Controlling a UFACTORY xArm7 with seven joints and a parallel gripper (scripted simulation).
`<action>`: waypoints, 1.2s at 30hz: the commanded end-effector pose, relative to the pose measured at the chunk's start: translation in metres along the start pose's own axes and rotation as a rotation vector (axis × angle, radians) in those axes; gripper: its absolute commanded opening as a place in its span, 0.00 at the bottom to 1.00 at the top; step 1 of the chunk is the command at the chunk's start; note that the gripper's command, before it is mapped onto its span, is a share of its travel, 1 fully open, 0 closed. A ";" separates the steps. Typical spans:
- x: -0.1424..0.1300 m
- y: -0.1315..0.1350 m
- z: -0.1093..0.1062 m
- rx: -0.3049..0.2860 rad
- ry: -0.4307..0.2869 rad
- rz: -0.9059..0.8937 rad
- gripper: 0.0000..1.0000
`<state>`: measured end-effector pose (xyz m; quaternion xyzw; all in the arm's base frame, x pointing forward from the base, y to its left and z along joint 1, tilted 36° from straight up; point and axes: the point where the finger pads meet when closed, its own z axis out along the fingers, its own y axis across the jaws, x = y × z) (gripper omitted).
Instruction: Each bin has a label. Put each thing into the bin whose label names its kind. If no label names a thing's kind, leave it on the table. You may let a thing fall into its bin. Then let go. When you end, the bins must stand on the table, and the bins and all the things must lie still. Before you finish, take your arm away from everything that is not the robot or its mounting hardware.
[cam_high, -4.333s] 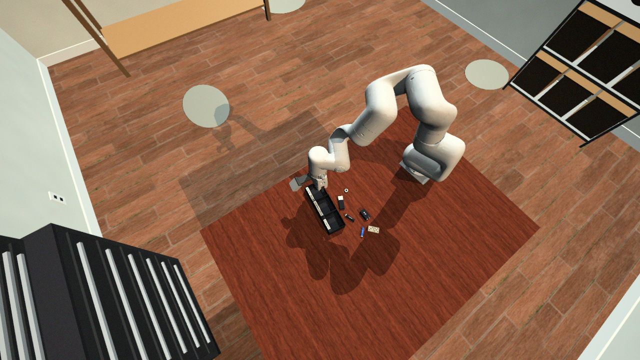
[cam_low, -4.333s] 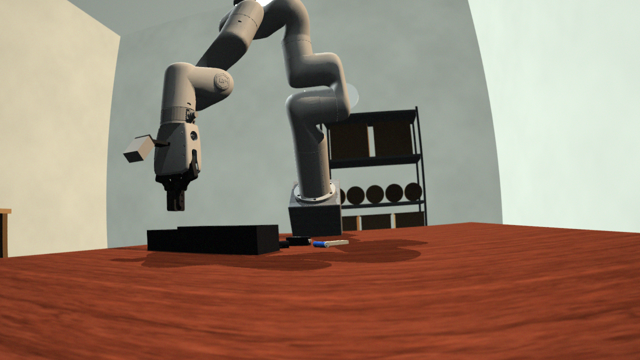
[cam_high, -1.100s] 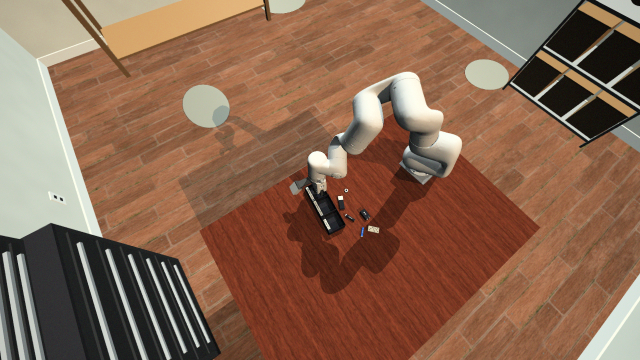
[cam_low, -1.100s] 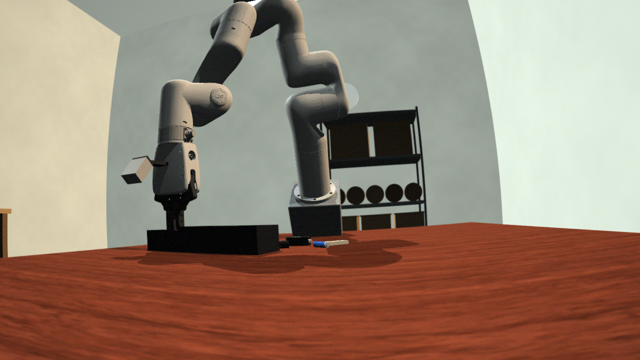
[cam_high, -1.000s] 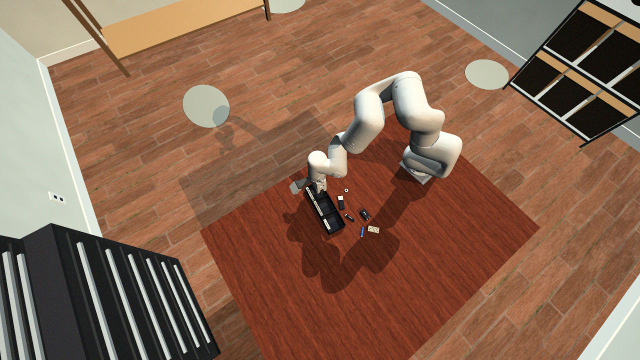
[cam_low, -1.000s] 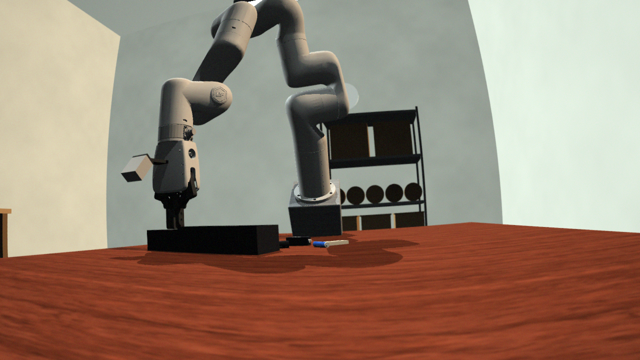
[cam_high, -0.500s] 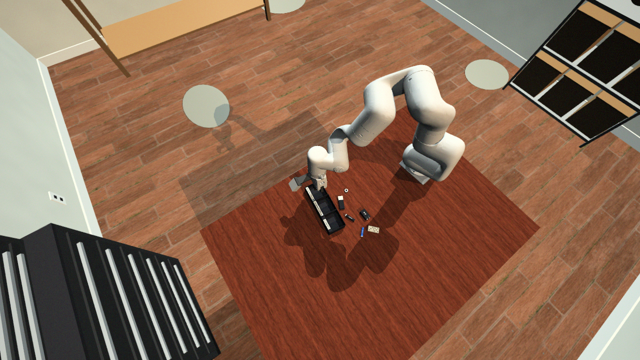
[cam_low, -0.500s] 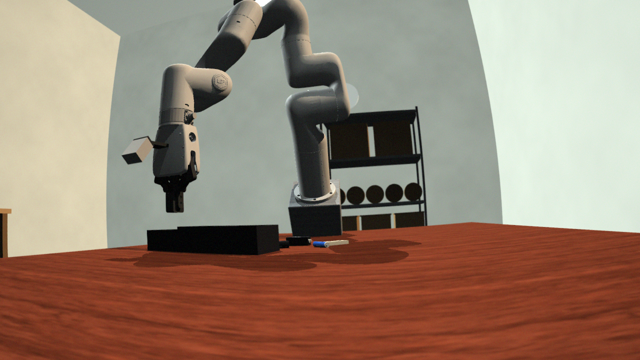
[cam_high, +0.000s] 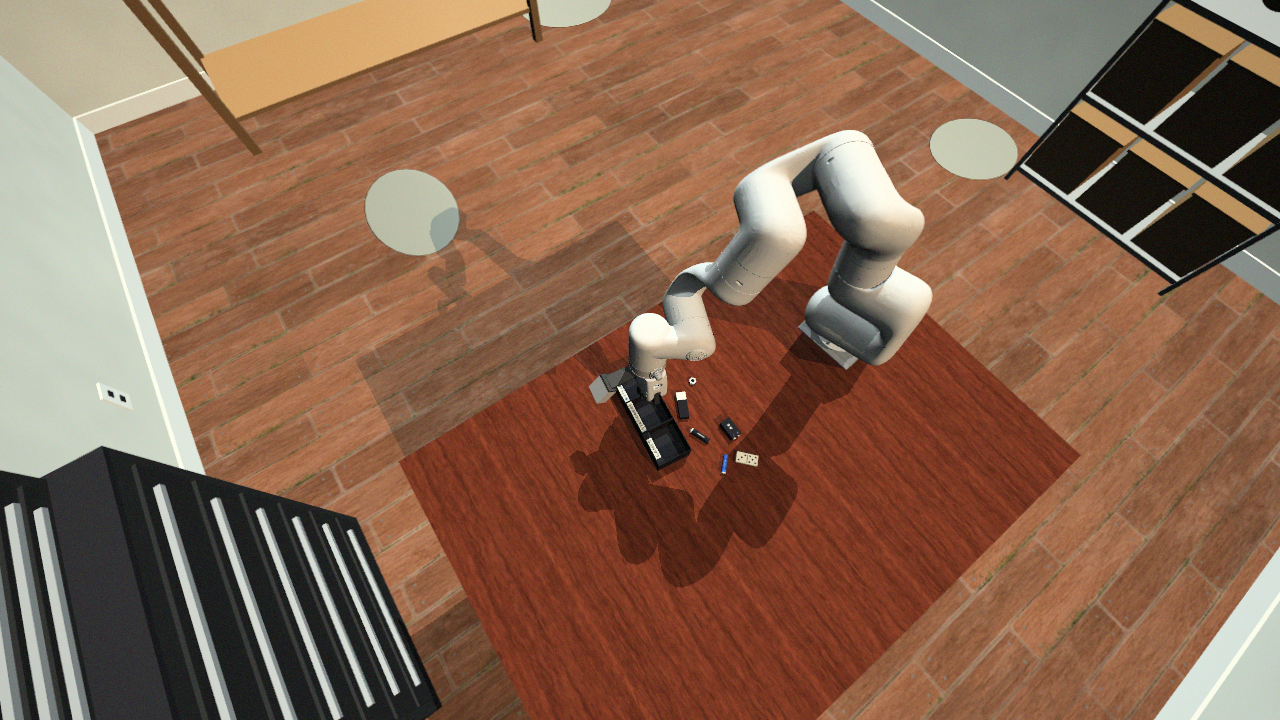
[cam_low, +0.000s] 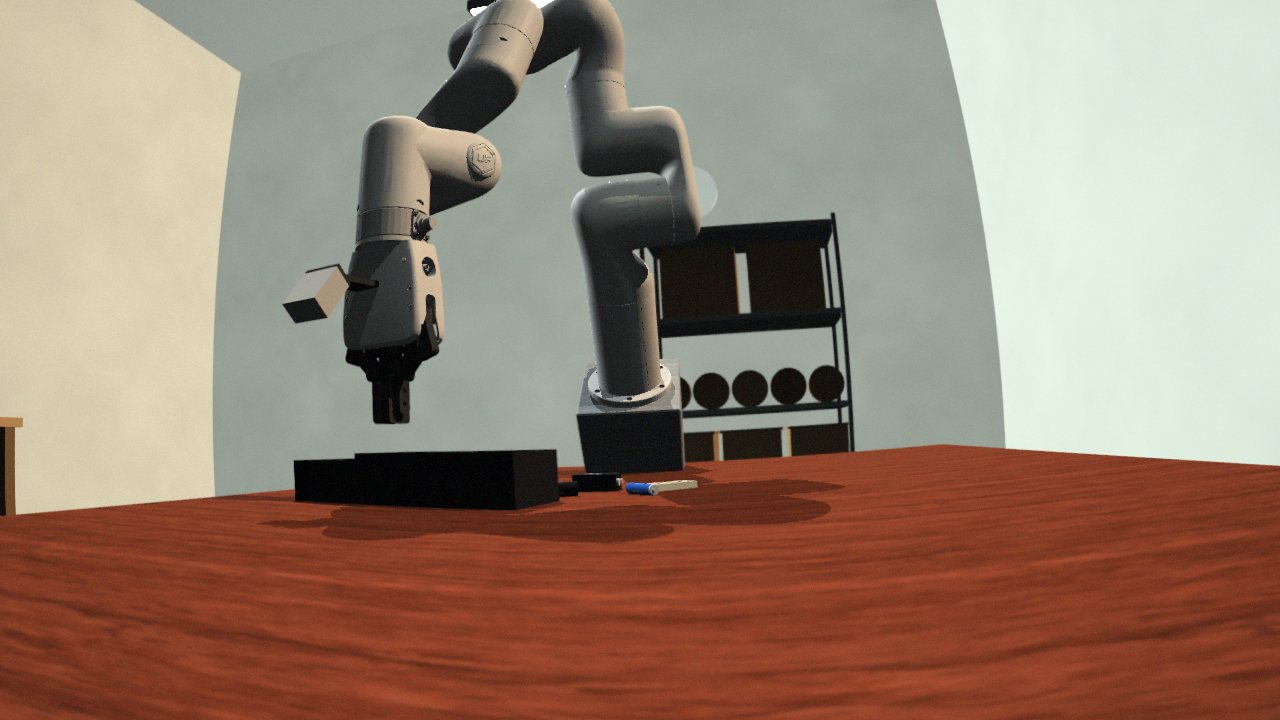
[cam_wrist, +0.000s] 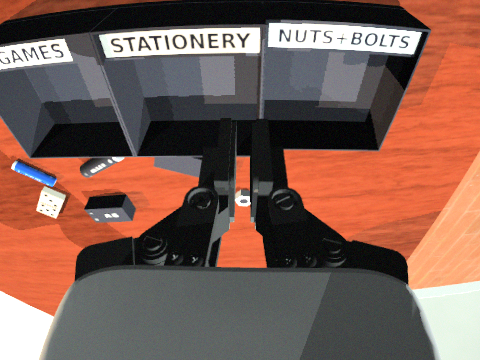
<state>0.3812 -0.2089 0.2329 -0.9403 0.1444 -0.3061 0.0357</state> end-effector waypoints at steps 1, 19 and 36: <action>0.000 -0.022 -0.002 -0.005 0.004 0.002 0.07; -0.001 -0.032 0.022 -0.005 0.004 0.002 0.07; -0.001 -0.031 0.058 -0.005 0.003 0.002 0.07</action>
